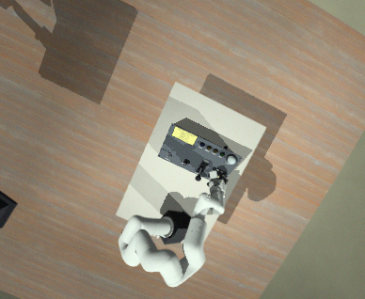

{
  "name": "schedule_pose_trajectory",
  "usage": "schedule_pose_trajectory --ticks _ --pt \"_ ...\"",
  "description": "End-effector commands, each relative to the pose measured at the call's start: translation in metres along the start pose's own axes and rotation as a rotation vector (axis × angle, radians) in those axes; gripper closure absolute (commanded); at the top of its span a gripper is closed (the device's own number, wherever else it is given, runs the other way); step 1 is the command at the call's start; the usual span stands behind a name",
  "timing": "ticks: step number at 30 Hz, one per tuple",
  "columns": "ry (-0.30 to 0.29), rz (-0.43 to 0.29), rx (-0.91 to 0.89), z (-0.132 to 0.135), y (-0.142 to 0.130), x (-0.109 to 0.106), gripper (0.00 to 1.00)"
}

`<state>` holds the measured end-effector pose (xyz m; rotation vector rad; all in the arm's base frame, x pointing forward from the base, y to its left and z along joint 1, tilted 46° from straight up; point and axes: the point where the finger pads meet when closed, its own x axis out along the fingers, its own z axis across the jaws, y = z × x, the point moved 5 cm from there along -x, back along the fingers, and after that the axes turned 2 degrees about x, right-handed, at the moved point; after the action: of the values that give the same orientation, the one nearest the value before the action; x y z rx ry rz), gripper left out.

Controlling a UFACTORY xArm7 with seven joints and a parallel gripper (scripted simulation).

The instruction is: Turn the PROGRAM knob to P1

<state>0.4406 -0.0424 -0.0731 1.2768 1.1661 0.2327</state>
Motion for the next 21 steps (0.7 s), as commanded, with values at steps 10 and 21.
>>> schedule_pose_trajectory --ticks 10,21 --pt "-0.005 0.001 -0.289 0.0014 0.0 -0.0008 1.0" --pt "-0.005 0.0 -0.58 0.0014 0.0 -0.0008 1.0"
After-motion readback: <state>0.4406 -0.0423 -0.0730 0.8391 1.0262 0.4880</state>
